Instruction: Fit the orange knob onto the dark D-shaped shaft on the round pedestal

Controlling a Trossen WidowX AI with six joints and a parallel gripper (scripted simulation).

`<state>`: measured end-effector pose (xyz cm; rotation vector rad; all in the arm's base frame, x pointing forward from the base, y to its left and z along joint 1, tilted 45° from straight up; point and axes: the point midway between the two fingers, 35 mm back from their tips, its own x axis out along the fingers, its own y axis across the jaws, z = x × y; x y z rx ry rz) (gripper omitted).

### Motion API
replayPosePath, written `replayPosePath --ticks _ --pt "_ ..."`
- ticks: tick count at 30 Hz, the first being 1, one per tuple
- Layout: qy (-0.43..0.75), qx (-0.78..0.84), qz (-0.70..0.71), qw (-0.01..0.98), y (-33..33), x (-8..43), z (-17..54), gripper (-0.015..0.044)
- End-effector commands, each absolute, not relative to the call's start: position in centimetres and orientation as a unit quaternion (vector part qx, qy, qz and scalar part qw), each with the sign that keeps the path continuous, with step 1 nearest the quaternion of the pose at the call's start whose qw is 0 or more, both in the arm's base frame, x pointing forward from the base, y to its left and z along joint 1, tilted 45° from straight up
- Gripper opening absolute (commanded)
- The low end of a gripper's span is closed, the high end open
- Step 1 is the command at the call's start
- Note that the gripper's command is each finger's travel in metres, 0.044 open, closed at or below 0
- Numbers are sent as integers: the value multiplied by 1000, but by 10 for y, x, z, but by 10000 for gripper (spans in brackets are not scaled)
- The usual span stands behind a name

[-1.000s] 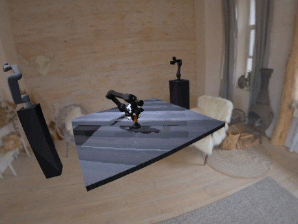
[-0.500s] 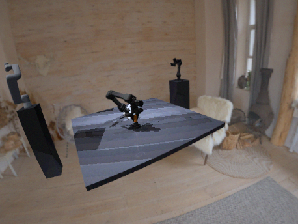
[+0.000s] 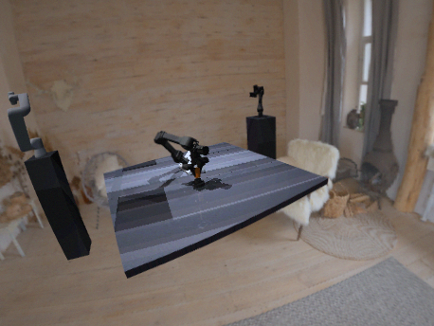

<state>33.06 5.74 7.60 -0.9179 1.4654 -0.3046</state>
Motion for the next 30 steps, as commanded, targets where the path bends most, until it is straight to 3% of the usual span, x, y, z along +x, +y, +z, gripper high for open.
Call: replayPosePath --ticks 1,30 --pt "641 -403 -132 640 57 331 76 0" --pt "651 -468 -64 594 58 334 79 0"
